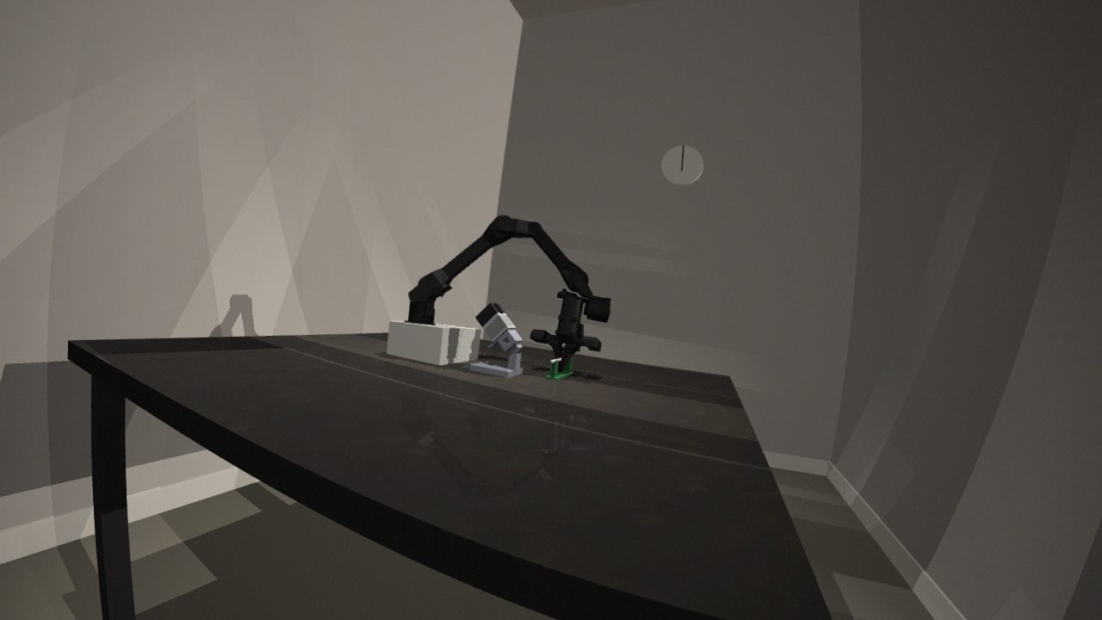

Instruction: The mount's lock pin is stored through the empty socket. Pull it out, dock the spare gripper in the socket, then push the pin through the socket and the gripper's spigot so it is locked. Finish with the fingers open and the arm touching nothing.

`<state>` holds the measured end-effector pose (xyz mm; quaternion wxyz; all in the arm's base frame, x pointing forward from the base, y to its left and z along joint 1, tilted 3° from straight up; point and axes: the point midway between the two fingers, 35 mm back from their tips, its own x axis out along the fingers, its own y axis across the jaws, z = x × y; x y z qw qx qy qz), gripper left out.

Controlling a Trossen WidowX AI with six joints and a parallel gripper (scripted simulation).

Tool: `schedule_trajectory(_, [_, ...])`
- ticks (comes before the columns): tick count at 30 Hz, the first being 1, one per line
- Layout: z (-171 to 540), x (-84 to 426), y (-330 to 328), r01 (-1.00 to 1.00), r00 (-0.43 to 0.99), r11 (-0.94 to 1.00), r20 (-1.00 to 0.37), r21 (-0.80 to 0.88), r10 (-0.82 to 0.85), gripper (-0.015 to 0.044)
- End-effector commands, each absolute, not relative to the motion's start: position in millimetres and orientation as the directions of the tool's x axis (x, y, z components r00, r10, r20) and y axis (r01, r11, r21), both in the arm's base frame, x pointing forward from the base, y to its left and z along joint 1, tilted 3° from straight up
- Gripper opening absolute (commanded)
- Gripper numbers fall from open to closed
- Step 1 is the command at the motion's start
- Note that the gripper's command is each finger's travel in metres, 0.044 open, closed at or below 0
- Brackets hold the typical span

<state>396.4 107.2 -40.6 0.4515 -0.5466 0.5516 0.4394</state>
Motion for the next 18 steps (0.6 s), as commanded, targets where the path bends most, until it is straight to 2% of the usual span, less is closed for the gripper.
schedule_trajectory(1, [-41,397,107,-1.000,0.008,0.019,-0.978,-0.013,-0.210,0.0000])
schedule_trajectory(8, [-36,397,107,-1.000,0.008,0.019,-0.978,-0.013,-0.210,0.0000])
schedule_trajectory(18, [5,398,105,-1.000,0.009,0.019,-0.978,-0.013,-0.210,0.0000])
